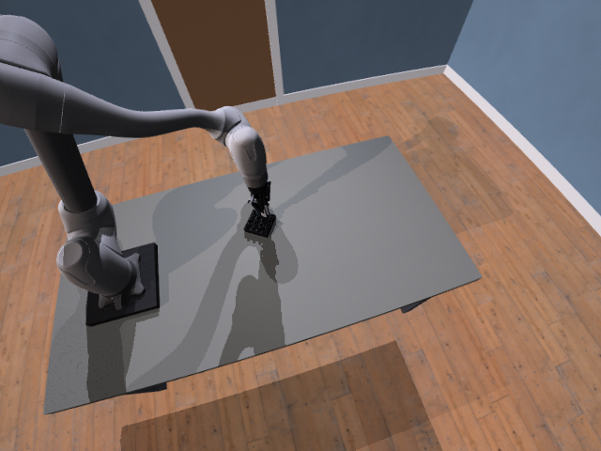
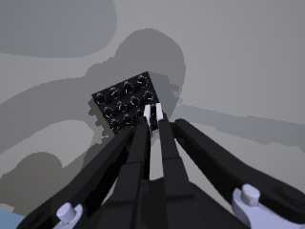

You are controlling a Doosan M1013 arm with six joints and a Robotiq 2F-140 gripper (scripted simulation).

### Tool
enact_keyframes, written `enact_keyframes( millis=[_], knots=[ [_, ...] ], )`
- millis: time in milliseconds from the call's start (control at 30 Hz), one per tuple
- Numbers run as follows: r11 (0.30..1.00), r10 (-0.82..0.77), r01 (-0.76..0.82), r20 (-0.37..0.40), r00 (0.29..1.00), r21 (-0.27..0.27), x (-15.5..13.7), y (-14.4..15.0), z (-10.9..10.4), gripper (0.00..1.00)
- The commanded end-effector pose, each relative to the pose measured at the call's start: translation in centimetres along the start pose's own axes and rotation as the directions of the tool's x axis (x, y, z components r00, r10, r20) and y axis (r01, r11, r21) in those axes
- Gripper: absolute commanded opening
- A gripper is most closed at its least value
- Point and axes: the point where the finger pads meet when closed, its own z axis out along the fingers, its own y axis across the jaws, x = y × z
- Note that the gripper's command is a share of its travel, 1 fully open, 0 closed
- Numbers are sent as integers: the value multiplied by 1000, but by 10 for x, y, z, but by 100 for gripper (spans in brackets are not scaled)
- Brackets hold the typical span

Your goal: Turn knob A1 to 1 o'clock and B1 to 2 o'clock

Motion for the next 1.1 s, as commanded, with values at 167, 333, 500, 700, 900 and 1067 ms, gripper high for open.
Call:
enact_keyframes(
  millis=[167,333,500,700,900,1067],
  knots=[
    [1000,0,0,0,1000,0,0,0,0,5],
    [1000,0,0,0,1000,0,0,0,0,12],
    [1000,0,0,0,1000,0,0,0,0,12],
    [1000,0,0,0,1000,0,0,0,0,12],
    [1000,0,0,0,1000,0,0,0,0,12],
    [1000,0,0,0,1000,0,0,0,-1,12]
  ],
)
